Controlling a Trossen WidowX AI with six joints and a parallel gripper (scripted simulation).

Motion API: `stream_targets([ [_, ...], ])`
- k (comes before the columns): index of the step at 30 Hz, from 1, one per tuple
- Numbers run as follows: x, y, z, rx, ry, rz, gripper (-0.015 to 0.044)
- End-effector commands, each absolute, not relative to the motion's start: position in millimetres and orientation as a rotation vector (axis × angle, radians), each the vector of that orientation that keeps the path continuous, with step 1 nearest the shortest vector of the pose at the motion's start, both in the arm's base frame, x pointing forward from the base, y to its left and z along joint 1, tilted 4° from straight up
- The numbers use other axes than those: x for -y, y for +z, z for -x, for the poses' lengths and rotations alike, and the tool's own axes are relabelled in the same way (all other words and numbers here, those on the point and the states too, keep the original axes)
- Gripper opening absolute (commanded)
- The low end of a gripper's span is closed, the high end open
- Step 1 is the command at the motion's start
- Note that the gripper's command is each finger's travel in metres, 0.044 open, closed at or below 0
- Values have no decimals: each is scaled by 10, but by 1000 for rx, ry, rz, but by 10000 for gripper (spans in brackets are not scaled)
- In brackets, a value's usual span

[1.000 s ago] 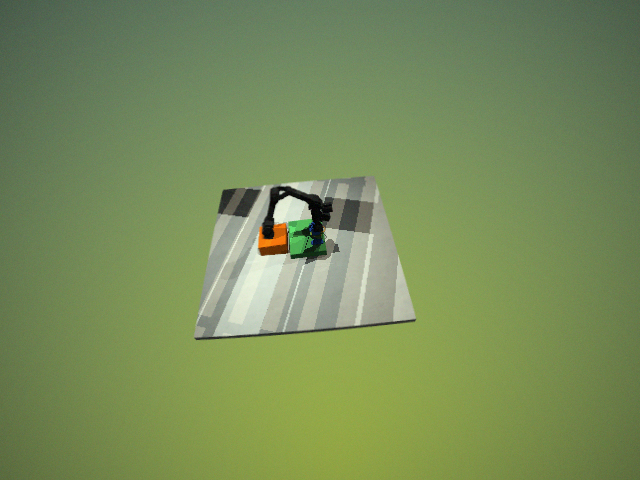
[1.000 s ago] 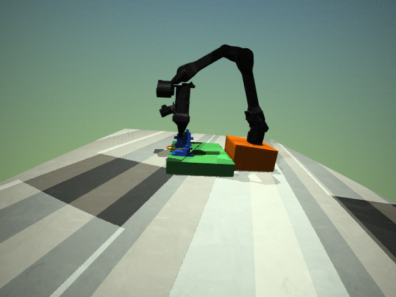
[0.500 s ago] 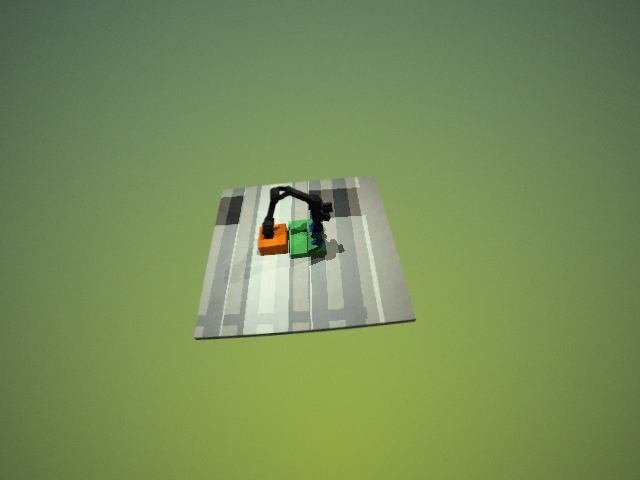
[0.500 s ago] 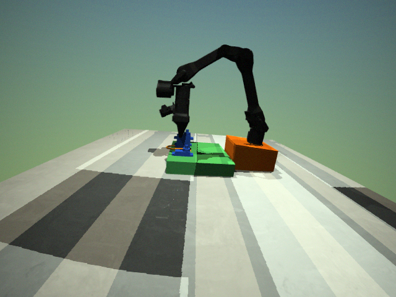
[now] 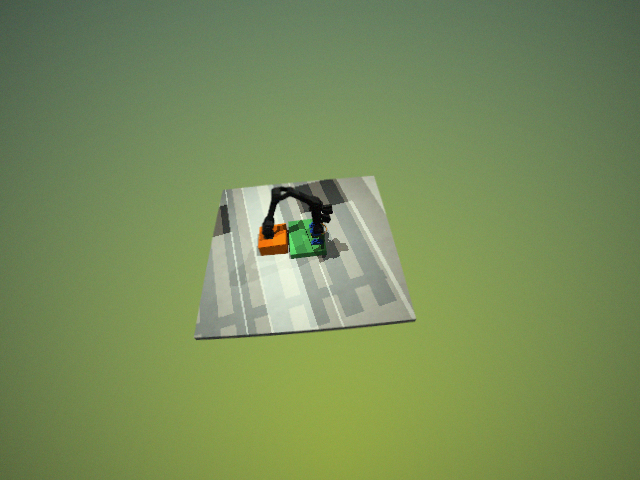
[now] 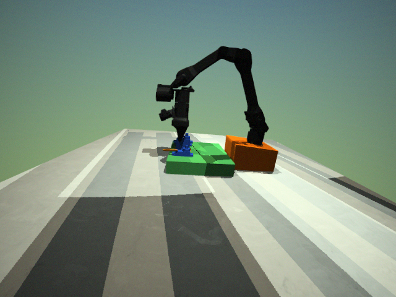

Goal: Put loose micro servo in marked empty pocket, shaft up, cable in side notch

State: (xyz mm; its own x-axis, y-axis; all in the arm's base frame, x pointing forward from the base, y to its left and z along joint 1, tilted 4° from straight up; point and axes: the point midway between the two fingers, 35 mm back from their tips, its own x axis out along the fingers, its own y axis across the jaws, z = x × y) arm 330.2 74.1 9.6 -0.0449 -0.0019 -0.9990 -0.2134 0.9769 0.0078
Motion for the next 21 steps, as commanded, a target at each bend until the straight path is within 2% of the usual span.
stream_targets([
  [1,-740,73,-3309,-1603,170,168,0],
  [21,-739,-167,-3299,-1603,170,168,0],
])
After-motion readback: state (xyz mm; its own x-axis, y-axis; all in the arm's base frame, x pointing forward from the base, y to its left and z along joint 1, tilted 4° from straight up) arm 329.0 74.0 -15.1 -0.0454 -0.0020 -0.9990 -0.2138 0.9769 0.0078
